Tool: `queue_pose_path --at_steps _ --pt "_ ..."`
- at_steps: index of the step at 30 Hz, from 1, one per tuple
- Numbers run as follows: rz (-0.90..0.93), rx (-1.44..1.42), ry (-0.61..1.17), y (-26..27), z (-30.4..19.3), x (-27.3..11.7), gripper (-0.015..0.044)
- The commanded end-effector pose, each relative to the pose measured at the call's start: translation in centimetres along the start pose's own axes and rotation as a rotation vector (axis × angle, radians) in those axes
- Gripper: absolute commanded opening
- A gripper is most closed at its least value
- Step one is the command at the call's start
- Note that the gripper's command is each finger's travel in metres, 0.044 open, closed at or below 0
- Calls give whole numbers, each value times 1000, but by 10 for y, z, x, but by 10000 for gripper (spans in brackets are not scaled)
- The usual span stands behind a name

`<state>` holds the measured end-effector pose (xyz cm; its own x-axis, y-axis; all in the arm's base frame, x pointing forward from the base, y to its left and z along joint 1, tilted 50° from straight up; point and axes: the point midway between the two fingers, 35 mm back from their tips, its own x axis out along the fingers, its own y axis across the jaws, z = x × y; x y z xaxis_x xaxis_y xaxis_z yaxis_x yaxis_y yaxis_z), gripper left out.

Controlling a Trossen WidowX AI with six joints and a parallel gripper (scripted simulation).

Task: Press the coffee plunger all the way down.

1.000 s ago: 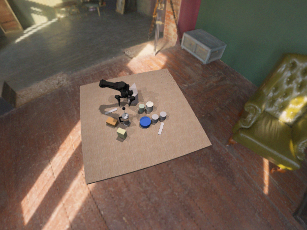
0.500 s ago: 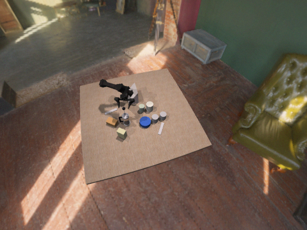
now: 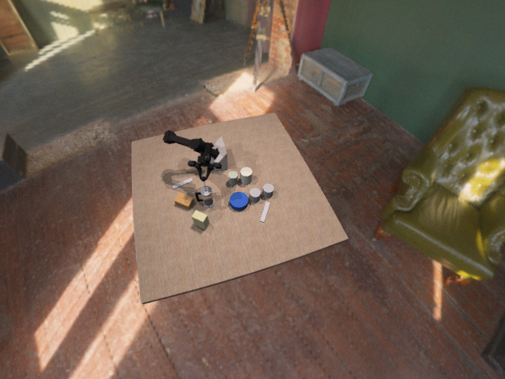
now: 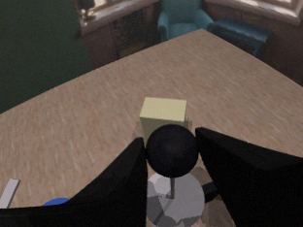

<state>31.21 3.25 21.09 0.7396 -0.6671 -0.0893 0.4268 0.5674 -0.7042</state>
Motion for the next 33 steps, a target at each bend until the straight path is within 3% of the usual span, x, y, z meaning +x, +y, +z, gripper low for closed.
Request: queue_pose_path --at_steps 1,33 --pt "2 -5 -1 0 0 0 120" --pt "9 -2 7 7 -31 25 120"
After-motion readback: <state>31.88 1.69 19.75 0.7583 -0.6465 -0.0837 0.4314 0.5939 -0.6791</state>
